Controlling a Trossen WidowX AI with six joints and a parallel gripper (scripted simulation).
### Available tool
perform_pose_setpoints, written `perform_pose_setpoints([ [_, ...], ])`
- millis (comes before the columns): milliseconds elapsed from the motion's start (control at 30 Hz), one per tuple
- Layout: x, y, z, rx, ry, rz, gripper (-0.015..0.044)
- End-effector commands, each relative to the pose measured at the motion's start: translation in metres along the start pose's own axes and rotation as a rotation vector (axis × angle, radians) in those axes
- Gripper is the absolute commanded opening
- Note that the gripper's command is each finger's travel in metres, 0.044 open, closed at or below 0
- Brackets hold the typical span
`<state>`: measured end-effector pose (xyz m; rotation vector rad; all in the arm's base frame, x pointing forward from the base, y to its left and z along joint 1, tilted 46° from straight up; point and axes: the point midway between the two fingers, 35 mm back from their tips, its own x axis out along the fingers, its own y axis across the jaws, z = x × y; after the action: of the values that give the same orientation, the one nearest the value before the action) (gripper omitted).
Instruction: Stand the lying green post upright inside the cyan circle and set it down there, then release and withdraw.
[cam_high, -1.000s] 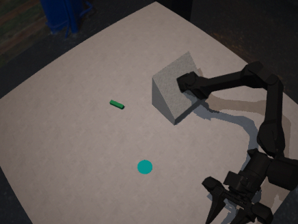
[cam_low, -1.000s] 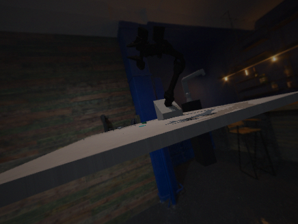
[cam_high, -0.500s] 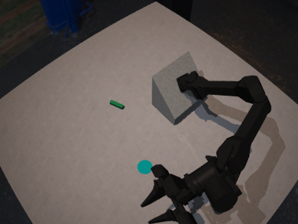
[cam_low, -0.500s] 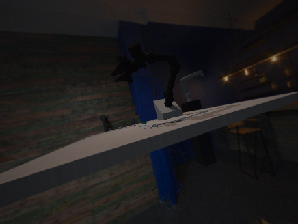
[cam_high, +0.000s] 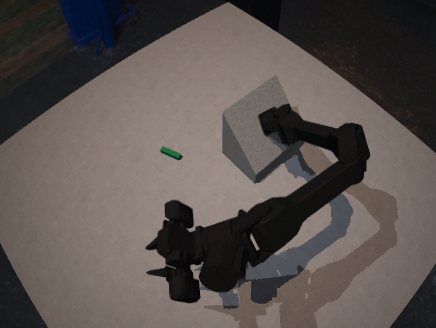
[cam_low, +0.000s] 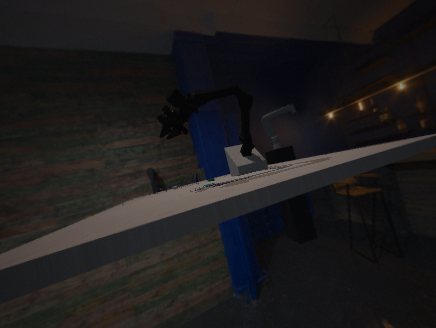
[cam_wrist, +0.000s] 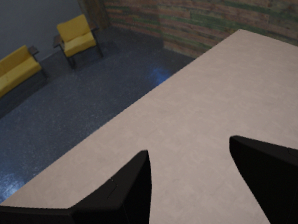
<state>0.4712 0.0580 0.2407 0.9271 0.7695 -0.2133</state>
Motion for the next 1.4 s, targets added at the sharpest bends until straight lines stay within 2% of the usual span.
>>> perform_pose_setpoints([
  [0,0.023,-0.035,0.004,-0.010,0.053,-0.084,0.0233],
  [300,0.063,-0.117,0.009,-0.001,0.193,-0.248,0.0233],
  [633,0.088,-0.208,0.003,0.052,0.375,-0.378,0.0233],
  [1000,0.095,-0.300,-0.017,0.158,0.590,-0.448,0.0233],
  [1367,0.087,-0.374,-0.050,0.307,0.798,-0.437,0.0233],
])
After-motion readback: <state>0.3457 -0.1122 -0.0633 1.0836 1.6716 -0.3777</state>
